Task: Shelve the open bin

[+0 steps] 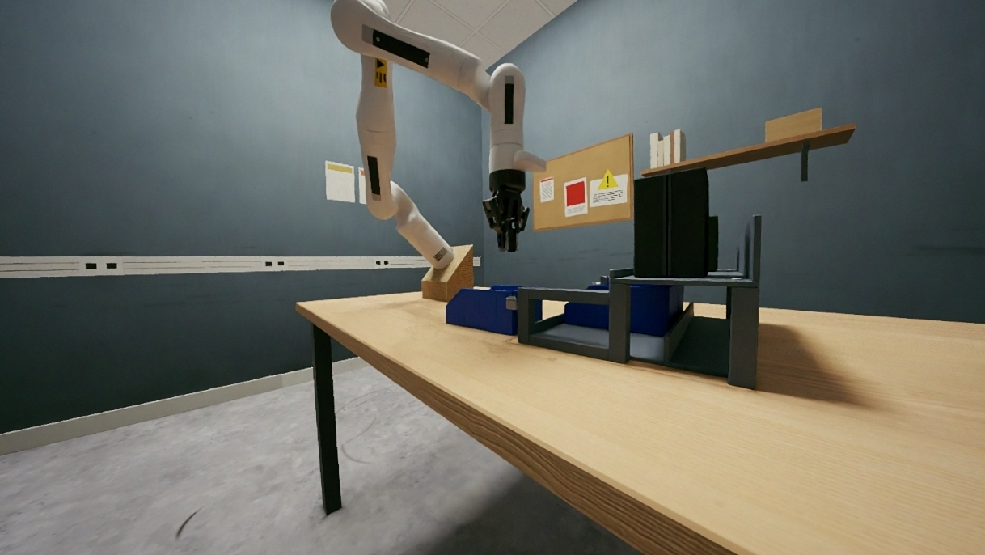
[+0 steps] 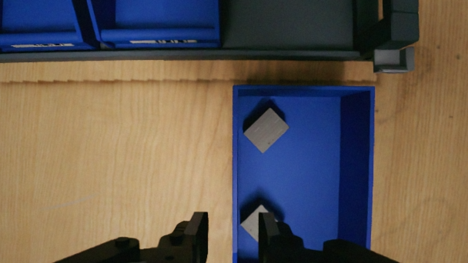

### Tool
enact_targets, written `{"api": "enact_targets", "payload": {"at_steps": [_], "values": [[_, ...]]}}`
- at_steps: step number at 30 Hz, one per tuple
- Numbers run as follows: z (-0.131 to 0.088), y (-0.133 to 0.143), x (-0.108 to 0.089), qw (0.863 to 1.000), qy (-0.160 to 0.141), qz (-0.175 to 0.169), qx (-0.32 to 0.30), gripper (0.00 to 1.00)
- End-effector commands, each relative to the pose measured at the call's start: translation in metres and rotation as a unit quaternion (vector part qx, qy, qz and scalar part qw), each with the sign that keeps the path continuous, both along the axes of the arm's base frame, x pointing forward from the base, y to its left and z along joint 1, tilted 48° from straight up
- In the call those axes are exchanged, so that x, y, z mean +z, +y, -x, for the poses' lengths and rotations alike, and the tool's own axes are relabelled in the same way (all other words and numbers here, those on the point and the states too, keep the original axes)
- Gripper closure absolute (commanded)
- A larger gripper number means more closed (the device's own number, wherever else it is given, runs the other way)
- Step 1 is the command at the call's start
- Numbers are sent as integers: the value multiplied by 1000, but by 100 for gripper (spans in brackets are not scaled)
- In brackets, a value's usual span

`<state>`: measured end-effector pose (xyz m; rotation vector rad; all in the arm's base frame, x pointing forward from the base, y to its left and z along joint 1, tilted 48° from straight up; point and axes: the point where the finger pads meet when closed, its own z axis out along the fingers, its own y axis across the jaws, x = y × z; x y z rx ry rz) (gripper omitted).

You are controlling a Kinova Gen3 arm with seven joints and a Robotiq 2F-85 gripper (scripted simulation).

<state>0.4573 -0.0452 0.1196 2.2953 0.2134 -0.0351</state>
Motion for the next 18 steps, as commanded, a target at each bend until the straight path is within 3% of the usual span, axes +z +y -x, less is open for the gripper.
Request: {"api": "enact_targets", "payload": {"at_steps": [1,18], "values": [[0,1,0,1000,0,0,1,65],[0,-1,-1,1000,0,0,1,65]]}}
